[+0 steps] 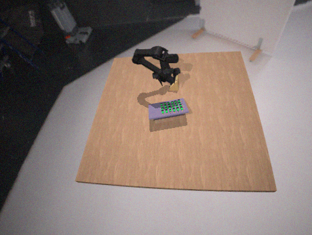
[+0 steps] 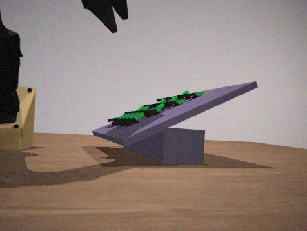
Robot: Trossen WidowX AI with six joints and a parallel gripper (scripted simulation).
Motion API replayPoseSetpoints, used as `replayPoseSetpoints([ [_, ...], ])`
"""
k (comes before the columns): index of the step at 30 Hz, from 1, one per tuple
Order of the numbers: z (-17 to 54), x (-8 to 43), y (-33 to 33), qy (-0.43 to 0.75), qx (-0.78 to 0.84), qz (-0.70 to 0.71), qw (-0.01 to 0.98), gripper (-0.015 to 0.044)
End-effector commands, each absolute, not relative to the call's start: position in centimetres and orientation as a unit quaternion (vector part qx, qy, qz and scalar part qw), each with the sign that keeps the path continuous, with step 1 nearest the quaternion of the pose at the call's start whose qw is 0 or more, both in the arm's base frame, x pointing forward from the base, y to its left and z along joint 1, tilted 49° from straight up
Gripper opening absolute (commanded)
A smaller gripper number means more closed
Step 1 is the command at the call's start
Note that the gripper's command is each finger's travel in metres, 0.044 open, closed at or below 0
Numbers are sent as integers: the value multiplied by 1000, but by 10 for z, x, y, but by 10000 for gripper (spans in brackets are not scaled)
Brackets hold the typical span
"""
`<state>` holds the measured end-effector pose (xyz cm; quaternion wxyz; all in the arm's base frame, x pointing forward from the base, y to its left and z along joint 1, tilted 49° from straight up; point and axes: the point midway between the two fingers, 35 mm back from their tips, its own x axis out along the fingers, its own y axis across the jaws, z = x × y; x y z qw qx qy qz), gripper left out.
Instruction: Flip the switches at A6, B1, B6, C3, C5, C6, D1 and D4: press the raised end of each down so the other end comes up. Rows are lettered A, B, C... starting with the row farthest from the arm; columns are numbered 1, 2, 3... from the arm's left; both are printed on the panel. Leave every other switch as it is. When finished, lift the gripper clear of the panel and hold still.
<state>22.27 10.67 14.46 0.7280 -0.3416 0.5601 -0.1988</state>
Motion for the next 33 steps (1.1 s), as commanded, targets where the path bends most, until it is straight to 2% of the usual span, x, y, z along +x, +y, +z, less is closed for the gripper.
replayPoseSetpoints([
  [1,144,224,106,561,-341,-198,728,374],
  [10,137,299,22,559,-343,-200,728,137],
  [15,139,308,3,557,-347,-207,725,6],
  [33,109,320,-29,547,-350,-204,733,0],
])
